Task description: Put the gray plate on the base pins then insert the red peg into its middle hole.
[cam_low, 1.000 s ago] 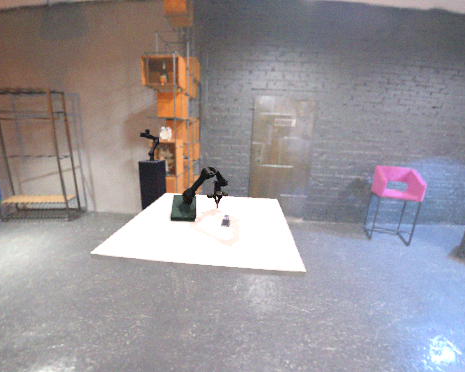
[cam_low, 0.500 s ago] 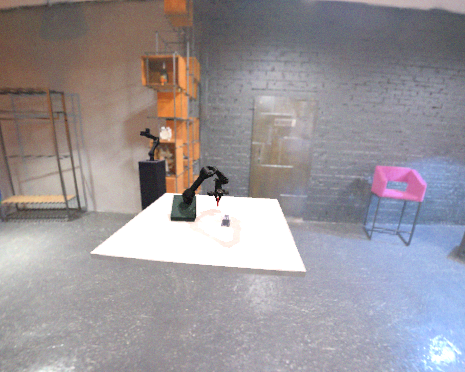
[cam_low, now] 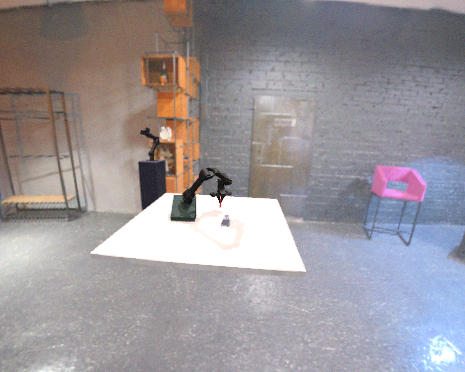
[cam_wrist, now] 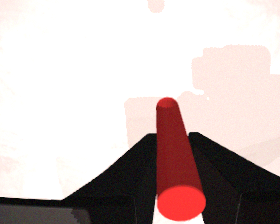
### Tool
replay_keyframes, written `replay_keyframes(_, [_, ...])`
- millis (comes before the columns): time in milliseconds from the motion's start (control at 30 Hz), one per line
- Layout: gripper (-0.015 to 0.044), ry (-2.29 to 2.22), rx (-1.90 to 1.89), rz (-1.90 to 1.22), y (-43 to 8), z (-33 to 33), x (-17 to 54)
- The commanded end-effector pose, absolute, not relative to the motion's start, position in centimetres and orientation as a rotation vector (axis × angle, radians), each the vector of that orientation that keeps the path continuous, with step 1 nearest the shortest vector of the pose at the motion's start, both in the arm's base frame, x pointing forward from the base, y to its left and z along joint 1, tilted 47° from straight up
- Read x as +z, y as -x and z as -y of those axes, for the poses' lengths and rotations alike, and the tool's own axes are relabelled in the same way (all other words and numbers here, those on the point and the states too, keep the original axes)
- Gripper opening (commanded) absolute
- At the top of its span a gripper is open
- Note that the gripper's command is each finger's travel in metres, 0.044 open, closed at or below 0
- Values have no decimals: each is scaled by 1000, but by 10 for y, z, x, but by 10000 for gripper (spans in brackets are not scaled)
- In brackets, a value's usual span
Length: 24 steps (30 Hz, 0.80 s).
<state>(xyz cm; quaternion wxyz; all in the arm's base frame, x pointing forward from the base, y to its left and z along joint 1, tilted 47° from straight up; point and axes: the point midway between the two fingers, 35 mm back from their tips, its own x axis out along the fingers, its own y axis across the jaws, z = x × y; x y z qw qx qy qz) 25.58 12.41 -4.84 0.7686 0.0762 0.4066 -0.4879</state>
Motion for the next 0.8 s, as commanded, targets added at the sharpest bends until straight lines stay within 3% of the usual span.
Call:
replay_keyframes(0, [0, -169, -1052, -881, -264, -122, -40])
replay_keyframes(767, [0, -175, -1047, -882, -301, -91, 3])
